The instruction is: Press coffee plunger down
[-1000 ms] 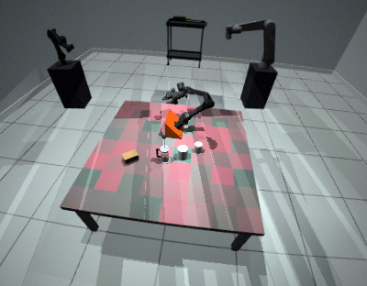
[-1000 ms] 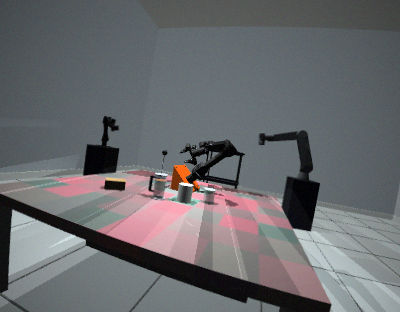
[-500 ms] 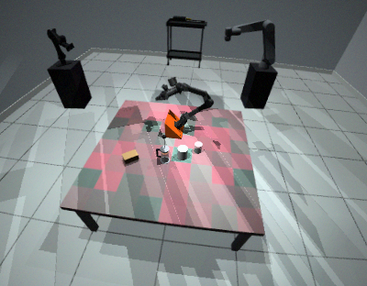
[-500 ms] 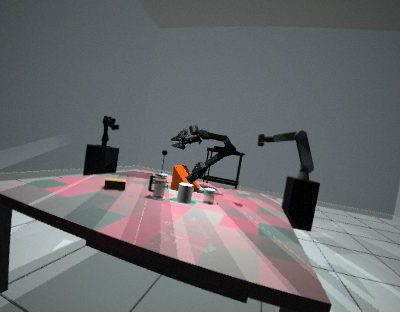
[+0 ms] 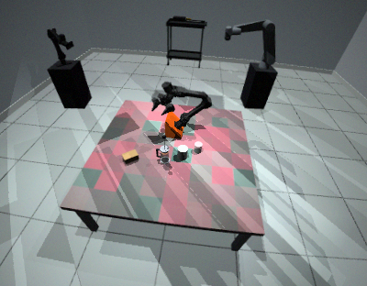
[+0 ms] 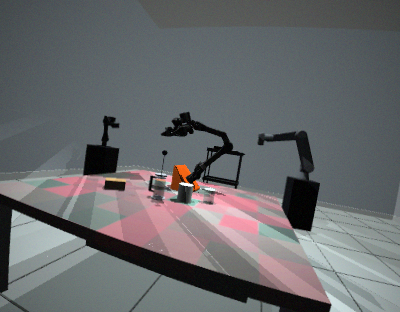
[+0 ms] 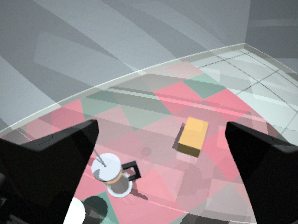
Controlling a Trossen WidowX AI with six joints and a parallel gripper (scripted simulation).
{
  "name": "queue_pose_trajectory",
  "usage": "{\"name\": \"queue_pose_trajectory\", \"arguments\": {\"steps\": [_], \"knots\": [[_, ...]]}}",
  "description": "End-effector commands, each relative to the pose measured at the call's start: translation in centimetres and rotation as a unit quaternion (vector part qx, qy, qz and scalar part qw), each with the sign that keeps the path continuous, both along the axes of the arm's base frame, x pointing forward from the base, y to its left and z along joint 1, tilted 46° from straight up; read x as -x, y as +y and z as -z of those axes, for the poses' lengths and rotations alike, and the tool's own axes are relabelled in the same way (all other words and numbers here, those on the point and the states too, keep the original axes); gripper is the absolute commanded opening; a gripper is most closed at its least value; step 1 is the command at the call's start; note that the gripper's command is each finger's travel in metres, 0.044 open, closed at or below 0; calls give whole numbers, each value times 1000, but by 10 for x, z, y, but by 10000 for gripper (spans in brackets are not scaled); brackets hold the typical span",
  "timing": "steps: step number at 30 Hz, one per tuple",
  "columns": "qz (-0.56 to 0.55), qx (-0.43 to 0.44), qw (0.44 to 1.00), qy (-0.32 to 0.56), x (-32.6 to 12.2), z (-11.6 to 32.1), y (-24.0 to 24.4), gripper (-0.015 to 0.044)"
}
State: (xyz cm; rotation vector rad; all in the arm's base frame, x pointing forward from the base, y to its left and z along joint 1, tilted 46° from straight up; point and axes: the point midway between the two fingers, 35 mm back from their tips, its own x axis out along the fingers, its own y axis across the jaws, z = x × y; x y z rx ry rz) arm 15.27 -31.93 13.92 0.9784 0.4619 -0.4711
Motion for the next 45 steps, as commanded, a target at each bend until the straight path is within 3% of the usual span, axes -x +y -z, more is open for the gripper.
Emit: {"name": "queue_pose_trajectory", "arguments": {"steps": [1, 6, 17, 45], "knots": [[-83, 17, 996, -38, -50, -16, 14, 440], [-184, 34, 978, -89, -105, -39, 45, 440], [-184, 33, 978, -88, -111, 5, 85, 440], [-184, 34, 978, -89, -147, 20, 90, 440]]}}
